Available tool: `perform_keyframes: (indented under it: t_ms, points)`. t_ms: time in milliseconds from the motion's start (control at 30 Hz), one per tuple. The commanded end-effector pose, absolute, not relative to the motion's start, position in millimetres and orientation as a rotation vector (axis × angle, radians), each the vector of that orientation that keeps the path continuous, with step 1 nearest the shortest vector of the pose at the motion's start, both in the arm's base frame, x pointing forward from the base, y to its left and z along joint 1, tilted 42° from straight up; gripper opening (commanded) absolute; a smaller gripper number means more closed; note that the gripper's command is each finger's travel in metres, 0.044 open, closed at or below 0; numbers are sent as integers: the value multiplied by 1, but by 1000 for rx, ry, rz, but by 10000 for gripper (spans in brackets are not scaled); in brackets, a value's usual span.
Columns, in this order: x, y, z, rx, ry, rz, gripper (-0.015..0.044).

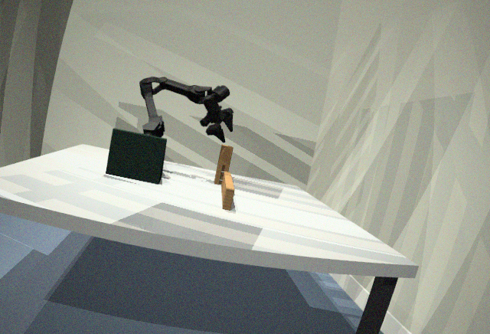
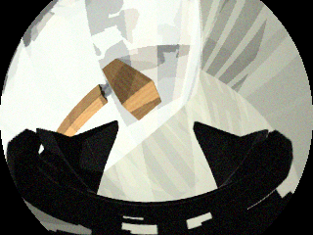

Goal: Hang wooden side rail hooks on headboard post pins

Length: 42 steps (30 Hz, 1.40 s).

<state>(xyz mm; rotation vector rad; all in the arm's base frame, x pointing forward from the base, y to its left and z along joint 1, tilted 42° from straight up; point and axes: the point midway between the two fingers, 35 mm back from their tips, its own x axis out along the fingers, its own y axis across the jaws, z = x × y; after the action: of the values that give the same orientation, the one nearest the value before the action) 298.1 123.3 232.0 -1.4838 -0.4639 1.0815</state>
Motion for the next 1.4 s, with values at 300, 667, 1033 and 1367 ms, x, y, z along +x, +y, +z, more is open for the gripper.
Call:
perform_keyframes:
  t_ms: [300, 667, 1033, 1367]
  points:
    - [233, 130, 134, -2255, -1155, 1089, 440]
    - [231, 130, 130, -2273, -1182, 1088, 440]
    - [231, 130, 130, -2273, -1182, 1088, 440]
    - [231, 130, 130, -2273, -1182, 1088, 440]
